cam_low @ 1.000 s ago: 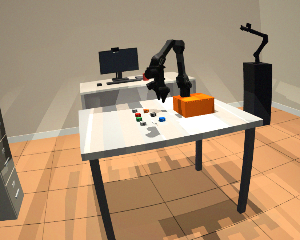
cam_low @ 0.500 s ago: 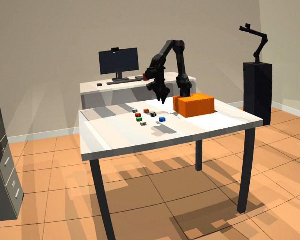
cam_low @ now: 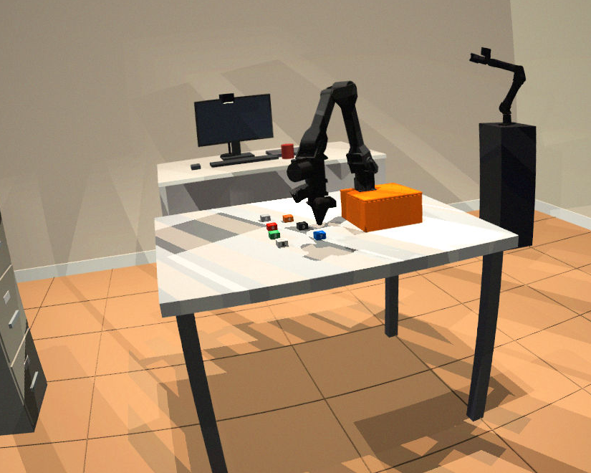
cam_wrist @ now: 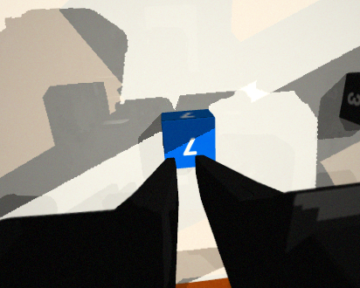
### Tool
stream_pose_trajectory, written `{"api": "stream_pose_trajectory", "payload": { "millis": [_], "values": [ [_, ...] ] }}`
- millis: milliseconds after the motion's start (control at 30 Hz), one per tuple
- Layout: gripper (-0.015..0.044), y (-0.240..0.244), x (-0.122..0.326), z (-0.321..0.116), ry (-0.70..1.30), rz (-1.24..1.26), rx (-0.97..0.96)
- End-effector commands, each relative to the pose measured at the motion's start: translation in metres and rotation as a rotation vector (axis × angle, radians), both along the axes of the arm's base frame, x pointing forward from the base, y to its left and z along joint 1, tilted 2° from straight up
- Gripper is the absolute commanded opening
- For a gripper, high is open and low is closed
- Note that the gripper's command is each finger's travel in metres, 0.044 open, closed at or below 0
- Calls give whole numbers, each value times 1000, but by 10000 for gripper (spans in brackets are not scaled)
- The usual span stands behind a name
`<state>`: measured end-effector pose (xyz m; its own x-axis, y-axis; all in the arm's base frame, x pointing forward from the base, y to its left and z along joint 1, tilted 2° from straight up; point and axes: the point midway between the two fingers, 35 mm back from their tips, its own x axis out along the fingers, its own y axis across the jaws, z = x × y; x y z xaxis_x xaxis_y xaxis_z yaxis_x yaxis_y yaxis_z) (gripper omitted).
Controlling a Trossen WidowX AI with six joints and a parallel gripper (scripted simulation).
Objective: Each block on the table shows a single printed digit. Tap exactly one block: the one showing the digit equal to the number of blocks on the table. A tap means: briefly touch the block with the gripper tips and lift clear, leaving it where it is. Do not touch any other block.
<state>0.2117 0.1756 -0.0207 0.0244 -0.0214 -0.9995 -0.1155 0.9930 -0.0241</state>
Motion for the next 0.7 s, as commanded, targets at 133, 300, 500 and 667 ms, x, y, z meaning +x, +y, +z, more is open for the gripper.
{"api": "stream_pose_trajectory", "payload": {
  "millis": [133,300,500,667],
  "values": [
    [20,-1,0,-2,1,4,-2],
    [20,-1,0,-6,1,4,-2],
    [20,-1,0,-15,1,4,-2],
    [20,-1,0,-23,1,4,-2]
  ]
}}
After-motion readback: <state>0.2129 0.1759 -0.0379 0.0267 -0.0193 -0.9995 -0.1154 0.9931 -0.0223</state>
